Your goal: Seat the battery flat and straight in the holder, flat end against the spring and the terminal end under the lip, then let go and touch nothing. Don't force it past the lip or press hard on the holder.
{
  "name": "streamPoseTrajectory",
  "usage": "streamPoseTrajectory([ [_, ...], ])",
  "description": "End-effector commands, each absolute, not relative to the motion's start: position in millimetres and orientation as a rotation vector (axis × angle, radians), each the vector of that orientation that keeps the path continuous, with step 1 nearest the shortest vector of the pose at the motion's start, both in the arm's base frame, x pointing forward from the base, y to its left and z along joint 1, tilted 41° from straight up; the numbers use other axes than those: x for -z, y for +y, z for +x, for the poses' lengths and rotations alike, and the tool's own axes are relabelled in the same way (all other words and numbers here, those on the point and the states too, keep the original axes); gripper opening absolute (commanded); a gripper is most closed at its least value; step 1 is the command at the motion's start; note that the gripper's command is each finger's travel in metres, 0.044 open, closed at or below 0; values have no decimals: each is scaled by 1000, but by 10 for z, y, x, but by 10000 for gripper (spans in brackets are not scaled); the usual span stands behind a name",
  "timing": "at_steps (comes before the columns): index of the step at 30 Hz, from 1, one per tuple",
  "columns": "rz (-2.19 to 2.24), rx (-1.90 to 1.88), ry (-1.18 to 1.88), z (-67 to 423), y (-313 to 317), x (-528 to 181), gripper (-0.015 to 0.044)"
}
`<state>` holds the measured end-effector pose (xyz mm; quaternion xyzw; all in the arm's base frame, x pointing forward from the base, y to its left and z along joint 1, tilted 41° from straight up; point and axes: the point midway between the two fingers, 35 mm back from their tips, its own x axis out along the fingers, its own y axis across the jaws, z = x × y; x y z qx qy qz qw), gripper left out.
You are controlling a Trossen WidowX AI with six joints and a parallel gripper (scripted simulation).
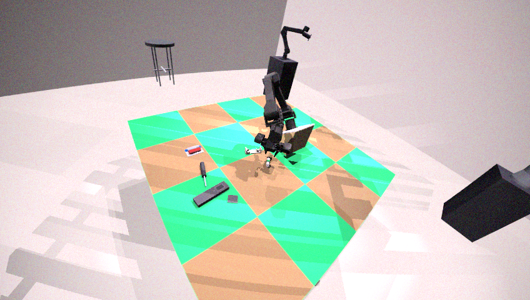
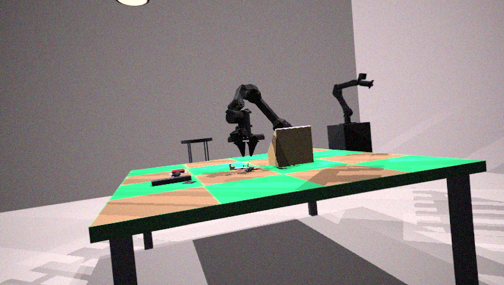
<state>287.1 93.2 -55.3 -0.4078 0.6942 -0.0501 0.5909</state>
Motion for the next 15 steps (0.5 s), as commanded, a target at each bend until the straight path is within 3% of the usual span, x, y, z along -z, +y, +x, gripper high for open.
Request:
streamPoseTrajectory([
  [1, -1132, -53, 1668, 2839, 821, 661, 220],
  [15, -1132, -53, 1668, 2844, 786, 706, 220],
])
